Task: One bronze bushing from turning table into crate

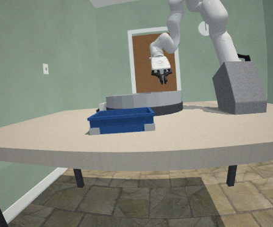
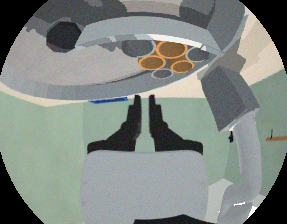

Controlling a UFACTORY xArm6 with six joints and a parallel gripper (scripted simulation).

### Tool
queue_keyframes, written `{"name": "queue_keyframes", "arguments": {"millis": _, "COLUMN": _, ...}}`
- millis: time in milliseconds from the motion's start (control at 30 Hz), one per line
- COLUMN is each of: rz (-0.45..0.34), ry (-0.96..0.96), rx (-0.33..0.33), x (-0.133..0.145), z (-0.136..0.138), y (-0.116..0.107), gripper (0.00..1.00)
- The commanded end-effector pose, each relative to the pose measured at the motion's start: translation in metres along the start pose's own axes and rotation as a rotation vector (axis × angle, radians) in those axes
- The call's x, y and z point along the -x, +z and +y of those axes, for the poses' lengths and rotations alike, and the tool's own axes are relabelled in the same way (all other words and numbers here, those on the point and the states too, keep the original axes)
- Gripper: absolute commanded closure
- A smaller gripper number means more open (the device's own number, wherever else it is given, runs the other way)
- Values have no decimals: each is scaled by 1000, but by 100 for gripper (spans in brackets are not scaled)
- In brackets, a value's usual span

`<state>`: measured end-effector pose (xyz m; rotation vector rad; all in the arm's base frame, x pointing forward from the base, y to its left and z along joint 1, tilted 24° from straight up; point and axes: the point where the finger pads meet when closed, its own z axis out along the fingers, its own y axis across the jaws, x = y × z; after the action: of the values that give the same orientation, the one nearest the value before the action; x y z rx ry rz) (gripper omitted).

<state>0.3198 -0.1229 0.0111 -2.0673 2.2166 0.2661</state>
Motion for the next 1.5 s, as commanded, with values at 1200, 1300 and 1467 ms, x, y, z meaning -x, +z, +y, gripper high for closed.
{"name": "queue_keyframes", "arguments": {"millis": 1200, "rz": -82, "ry": -107, "rx": 35, "x": -4, "z": -4, "y": 6, "gripper": 89}}
{"name": "queue_keyframes", "arguments": {"millis": 1300, "rz": -82, "ry": -107, "rx": 36, "x": -5, "z": -4, "y": 6, "gripper": 89}}
{"name": "queue_keyframes", "arguments": {"millis": 1467, "rz": -82, "ry": -107, "rx": 36, "x": -5, "z": -4, "y": 6, "gripper": 89}}
